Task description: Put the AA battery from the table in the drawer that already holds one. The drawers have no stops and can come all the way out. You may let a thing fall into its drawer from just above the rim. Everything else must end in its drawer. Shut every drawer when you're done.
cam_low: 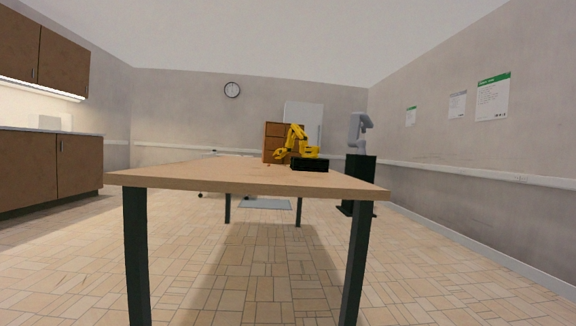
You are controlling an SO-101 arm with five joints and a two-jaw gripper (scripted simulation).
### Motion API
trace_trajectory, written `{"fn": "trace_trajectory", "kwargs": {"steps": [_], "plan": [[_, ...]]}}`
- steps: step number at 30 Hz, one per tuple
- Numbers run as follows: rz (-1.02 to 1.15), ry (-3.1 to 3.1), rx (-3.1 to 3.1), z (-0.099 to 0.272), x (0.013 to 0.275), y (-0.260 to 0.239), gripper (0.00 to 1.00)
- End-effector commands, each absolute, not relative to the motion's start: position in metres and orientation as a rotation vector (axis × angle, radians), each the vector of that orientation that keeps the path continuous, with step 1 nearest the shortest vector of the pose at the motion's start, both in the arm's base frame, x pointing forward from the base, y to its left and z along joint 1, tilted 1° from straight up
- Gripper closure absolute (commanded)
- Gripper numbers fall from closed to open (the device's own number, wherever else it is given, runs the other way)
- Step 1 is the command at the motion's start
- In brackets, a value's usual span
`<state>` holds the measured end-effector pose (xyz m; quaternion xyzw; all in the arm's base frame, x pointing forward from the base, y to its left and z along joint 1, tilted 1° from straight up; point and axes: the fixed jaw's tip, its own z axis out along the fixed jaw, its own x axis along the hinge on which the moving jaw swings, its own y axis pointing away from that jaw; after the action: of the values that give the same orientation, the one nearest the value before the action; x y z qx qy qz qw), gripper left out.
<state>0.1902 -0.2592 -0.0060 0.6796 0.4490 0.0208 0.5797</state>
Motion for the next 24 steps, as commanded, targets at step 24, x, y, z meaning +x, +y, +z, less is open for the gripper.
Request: {"fn": "trace_trajectory", "kwargs": {"steps": [24], "plan": [[0.079, 1.072, 1.575, -0.0071, 0.193, -0.2443, 1.0]]}}
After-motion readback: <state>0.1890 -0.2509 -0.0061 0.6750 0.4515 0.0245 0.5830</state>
